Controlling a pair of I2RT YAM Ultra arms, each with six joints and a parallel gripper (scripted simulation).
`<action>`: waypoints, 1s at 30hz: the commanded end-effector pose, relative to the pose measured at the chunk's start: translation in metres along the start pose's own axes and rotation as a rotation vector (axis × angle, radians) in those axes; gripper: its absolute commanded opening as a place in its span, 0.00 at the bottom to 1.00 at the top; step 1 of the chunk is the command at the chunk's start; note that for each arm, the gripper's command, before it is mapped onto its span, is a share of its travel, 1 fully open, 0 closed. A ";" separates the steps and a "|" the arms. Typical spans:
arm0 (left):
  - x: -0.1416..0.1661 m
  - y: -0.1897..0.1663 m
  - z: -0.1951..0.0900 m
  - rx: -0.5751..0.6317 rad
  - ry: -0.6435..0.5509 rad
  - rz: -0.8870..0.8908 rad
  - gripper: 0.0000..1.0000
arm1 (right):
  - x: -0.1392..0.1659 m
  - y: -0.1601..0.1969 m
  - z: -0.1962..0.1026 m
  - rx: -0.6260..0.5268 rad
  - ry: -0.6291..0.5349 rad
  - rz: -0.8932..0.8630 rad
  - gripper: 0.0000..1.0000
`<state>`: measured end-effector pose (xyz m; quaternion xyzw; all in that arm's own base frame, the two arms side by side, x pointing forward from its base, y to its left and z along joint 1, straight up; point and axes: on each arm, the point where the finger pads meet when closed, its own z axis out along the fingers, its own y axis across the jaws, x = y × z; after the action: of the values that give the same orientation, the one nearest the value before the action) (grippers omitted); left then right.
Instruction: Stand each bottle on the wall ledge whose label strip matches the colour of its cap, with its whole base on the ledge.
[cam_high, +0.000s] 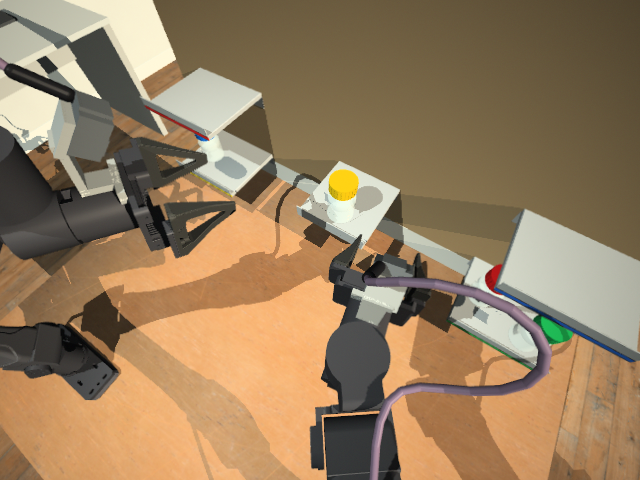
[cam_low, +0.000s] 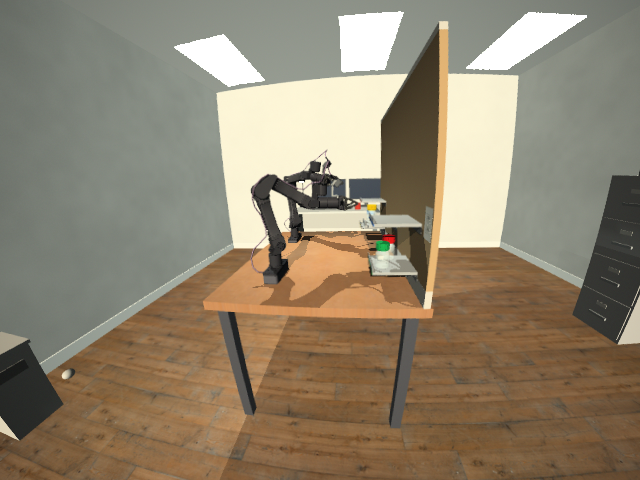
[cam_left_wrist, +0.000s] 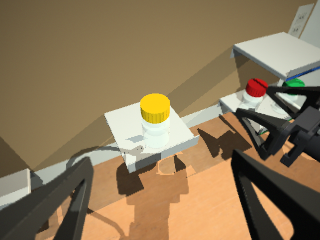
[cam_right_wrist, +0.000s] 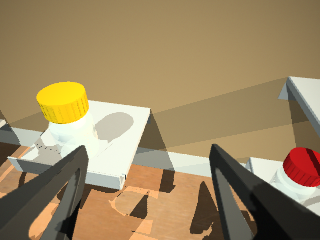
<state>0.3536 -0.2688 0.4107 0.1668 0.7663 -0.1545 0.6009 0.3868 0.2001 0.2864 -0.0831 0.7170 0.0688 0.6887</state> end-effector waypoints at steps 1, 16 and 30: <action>-0.005 -0.001 0.033 -0.109 -0.167 -0.065 1.00 | -0.035 -0.046 -0.018 -0.001 0.022 0.001 0.89; 0.056 -0.013 0.069 -0.165 -0.130 -0.050 1.00 | -0.110 -0.168 -0.051 0.155 -0.039 0.014 0.89; 0.057 -0.013 0.069 -0.165 -0.128 -0.049 1.00 | -0.124 -0.197 -0.052 0.219 -0.057 0.013 0.89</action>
<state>0.3989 -0.3053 0.3253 0.0940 0.7518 -0.1104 0.6433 0.3821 -0.0013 0.4000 0.0061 0.7093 -0.0047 0.7048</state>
